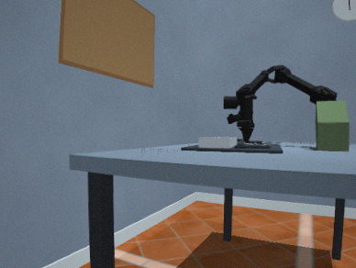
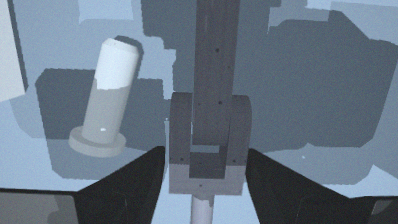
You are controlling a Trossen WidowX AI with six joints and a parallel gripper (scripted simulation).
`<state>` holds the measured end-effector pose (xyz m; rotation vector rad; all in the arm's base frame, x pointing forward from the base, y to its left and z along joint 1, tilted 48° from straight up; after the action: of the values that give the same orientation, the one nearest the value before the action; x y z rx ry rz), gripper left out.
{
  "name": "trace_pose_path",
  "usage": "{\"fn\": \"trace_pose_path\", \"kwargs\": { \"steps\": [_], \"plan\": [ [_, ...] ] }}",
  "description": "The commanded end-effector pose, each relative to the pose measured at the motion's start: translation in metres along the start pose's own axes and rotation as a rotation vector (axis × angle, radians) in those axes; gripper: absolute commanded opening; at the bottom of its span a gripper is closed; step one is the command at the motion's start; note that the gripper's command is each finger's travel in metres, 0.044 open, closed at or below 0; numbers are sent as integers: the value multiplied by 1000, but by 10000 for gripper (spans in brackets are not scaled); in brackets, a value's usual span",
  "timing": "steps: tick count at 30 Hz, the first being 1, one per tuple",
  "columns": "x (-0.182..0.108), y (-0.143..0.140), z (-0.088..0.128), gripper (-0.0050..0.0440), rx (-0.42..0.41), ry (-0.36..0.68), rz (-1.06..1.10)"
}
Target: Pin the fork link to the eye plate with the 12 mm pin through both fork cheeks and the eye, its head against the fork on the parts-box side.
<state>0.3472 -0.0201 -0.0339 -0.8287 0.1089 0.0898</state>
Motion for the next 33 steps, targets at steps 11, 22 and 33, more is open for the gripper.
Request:
{"fn": "trace_pose_path", "kwargs": {
  "steps": [11,22,33],
  "plan": [
    [6,-6,19,210,3,-31,-25],
    [6,-6,33,210,5,-31,-25],
    [5,-6,43,210,6,-31,-25]
  ]
}}
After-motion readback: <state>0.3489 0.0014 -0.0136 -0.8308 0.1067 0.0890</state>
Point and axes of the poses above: the point midway between the two fingers, 35 mm back from their tips, its own z axis back along the fingers, its own y axis across the jaws, x = y × z, the point moved 9 cm from there along z, back along the fingers, and after that the axes turned 4 degrees about z, right-handed, at the moved point
